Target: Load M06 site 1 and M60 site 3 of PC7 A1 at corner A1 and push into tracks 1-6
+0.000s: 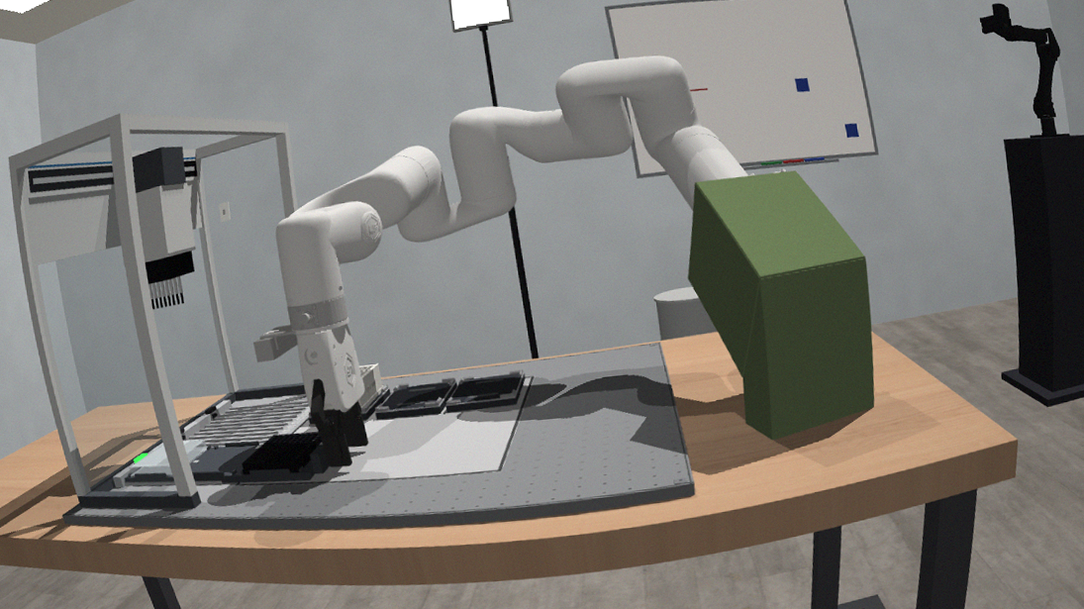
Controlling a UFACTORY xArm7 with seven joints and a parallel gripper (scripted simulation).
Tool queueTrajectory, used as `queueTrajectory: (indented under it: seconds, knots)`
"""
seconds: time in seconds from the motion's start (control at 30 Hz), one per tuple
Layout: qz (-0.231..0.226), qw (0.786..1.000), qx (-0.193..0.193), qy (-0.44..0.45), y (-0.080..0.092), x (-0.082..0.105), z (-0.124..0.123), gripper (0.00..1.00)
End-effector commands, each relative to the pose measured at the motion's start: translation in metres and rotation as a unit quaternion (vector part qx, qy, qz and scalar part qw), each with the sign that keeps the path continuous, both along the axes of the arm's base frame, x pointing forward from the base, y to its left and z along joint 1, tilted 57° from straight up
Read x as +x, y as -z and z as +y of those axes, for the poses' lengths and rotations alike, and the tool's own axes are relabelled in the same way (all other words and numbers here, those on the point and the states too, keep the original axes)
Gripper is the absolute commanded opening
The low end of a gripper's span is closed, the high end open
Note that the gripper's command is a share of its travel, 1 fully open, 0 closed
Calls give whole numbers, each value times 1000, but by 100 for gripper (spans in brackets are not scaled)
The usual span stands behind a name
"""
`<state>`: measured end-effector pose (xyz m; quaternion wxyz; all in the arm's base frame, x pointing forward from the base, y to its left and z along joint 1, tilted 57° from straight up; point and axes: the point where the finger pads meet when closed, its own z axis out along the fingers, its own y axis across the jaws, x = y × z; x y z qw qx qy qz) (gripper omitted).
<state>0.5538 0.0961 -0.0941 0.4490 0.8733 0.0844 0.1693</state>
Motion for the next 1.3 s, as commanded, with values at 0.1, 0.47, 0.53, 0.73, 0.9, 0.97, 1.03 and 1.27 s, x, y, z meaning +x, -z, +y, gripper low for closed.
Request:
queueTrajectory:
  seconds: [0.1,0.47,0.53,0.73,0.9,0.97,1.03,1.27]
  knots:
    - [-1,1000,2,-2,0,-3,3,82]
    - [-1,1000,2,-2,-6,-7,11,82]
    - [-1,1000,2,-2,-7,-8,13,82]
    - [-1,1000,2,-2,-11,-10,18,82]
    - [-1,1000,2,-2,-15,-14,24,82]
    - [-1,1000,2,-2,-17,-15,27,82]
    - [-1,1000,2,-2,-19,-16,29,82]
    - [-1,1000,2,-2,-24,-19,36,82]
